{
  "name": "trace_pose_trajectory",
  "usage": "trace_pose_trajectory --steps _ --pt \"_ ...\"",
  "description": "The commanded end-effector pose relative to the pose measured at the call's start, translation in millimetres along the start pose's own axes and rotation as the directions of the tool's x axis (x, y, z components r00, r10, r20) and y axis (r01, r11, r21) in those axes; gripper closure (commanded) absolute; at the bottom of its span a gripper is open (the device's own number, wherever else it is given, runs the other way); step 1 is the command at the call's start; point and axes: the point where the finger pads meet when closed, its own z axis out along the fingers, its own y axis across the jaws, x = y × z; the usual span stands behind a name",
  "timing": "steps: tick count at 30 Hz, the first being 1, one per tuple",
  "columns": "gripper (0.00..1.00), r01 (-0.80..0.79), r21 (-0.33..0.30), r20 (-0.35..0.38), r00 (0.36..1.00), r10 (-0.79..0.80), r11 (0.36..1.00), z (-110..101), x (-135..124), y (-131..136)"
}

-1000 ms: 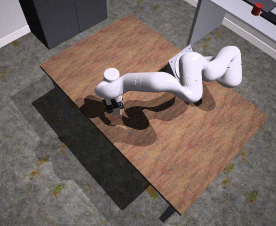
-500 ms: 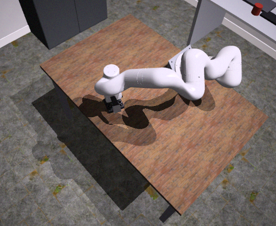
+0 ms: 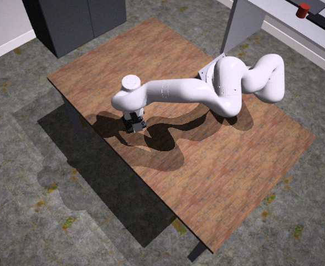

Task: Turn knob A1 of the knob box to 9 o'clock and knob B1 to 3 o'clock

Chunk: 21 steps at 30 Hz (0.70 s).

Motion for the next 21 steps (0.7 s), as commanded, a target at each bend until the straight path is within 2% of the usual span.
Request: trace_pose_trajectory --steps 1,11,16,19,21 --pt "0.81 0.001 -0.002 0.000 1.000 -0.001 1.000 -1.0 0.2 0.8" --pt "0.81 0.047 -0.002 0.000 0.999 -0.047 0.999 -1.4 0.2 0.9" --pt "0.81 0.174 -0.002 0.000 0.985 -0.174 0.985 -2.3 0.2 0.9" --pt "0.81 0.294 -0.002 0.001 0.956 -0.294 0.956 -3.1 0.2 0.9" --pt "0.81 0.294 -0.002 0.001 0.956 -0.294 0.956 -3.1 0.2 0.9"
